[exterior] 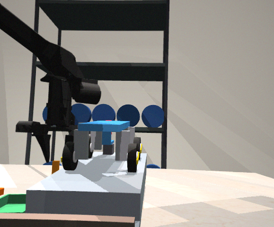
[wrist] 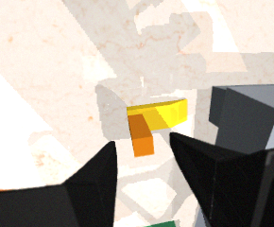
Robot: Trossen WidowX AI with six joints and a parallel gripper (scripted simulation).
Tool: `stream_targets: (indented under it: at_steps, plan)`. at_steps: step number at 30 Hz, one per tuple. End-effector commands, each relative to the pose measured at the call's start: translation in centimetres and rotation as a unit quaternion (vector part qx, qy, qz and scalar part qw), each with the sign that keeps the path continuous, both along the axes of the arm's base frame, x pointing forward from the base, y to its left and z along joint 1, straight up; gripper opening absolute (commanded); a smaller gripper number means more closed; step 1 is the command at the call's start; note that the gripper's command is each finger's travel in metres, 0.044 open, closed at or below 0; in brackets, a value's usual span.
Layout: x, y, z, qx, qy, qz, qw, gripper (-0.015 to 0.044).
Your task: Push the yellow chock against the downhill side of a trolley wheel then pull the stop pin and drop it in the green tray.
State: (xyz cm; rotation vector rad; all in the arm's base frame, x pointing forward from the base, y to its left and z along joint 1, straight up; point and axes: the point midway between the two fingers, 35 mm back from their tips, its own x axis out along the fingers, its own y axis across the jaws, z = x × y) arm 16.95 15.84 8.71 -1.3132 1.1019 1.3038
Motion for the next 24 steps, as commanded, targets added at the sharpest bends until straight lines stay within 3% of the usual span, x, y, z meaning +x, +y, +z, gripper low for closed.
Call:
stream_targets:
  at_steps: [1, 24]
  plan:
    - [0.0, -0.1, -0.9, -0.004, 0.001, 0.003, 1.0, 0.019]
    - [0.1, -0.1, -3.4, -0.004, 0.001, 0.003, 1.0, 0.019]
